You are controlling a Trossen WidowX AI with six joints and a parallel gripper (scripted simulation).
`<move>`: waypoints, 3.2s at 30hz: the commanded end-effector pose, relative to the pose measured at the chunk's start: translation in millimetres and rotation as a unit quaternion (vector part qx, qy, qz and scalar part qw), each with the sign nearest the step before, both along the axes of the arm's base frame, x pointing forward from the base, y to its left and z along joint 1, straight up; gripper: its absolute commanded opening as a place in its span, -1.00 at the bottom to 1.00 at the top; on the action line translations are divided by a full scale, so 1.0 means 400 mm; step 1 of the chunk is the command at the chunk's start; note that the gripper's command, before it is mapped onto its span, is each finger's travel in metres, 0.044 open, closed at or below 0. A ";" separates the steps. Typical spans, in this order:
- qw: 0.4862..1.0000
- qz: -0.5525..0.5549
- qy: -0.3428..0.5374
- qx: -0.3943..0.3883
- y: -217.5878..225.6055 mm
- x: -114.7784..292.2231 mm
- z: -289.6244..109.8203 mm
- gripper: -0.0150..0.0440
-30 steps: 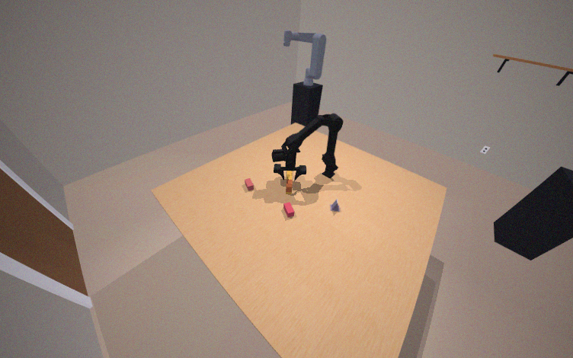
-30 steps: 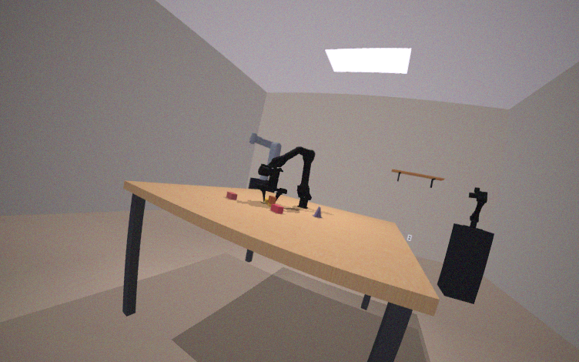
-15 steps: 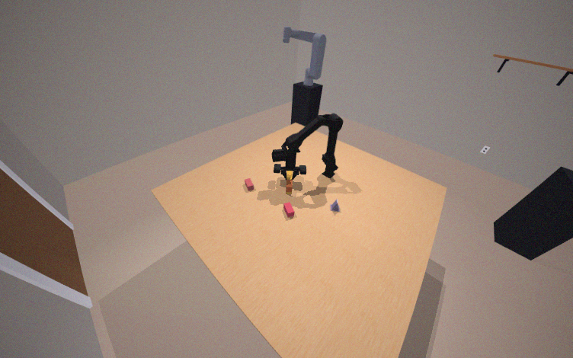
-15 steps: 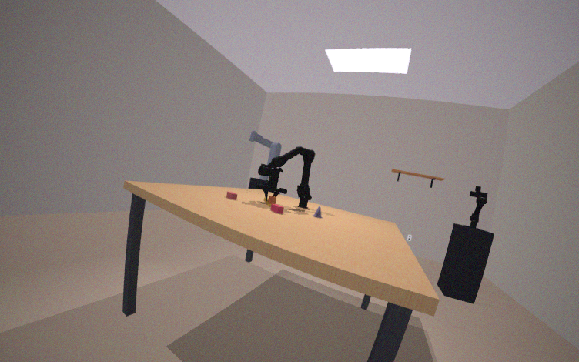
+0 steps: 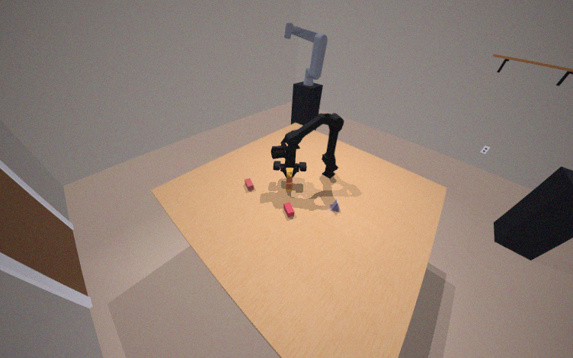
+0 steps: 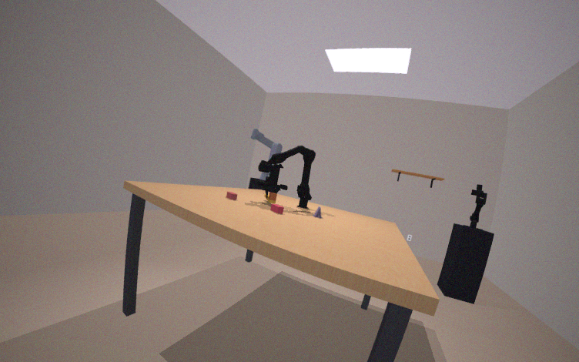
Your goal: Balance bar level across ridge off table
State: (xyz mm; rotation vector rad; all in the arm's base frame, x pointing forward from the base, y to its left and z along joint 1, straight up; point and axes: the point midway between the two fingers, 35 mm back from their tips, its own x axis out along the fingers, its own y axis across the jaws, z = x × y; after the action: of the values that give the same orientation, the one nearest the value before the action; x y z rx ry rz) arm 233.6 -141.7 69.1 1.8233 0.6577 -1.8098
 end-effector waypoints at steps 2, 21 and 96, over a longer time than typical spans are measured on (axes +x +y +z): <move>1.000 -0.001 -0.006 -0.005 -0.005 0.008 0.039 -0.49; 1.000 -0.002 -0.006 -0.005 -0.002 0.002 0.162 -0.49; 0.829 0.559 -0.008 -0.004 0.612 0.040 0.221 -0.49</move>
State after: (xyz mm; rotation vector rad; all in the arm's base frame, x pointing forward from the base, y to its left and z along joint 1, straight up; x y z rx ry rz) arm 251.1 93.1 155.2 1.0302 1.3121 -1.0068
